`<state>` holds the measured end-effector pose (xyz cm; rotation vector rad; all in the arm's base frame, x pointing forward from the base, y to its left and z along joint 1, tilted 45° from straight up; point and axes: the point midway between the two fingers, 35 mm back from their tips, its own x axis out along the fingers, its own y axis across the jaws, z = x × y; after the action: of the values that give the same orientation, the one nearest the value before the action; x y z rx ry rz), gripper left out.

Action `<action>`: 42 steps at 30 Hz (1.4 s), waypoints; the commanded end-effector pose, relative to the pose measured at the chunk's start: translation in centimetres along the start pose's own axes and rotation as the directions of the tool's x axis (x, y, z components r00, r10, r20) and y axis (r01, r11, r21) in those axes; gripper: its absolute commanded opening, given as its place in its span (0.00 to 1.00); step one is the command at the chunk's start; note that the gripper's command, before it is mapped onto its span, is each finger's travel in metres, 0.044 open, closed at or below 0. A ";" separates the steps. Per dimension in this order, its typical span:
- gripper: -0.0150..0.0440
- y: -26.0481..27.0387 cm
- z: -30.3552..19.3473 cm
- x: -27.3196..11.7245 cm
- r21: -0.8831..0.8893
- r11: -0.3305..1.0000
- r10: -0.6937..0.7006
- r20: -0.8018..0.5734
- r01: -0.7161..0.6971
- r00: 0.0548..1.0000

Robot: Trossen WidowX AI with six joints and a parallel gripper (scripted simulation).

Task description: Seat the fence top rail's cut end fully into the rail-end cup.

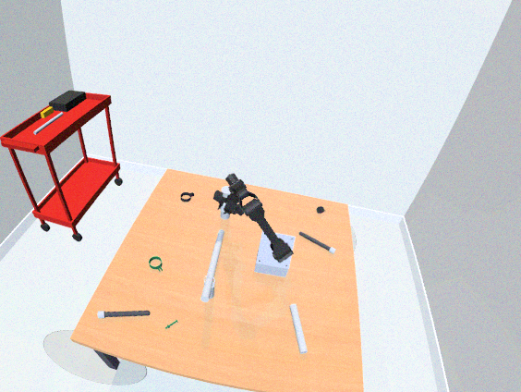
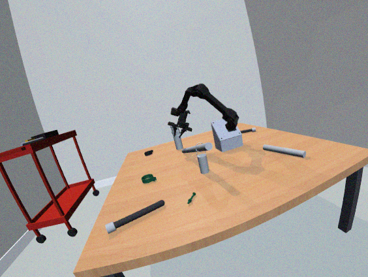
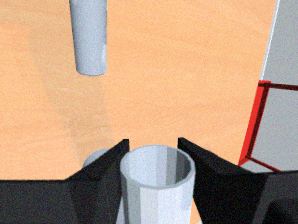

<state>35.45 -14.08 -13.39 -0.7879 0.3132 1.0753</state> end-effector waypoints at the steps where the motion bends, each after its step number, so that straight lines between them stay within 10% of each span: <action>1: 0.48 0.0 0.0 0.0 -0.001 1.000 0.000 0.000 0.000 1.000; 13: 1.00 -0.9 1.6 -1.4 -0.003 1.000 0.002 -0.002 -0.002 1.000; 28: 1.00 -2.9 5.1 -4.4 0.229 0.973 0.002 -0.018 0.002 1.000; 42: 1.00 -5.1 13.7 -10.5 0.990 0.101 0.019 -0.103 0.100 0.995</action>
<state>34.95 -13.86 -1.59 -0.1265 0.7026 0.8283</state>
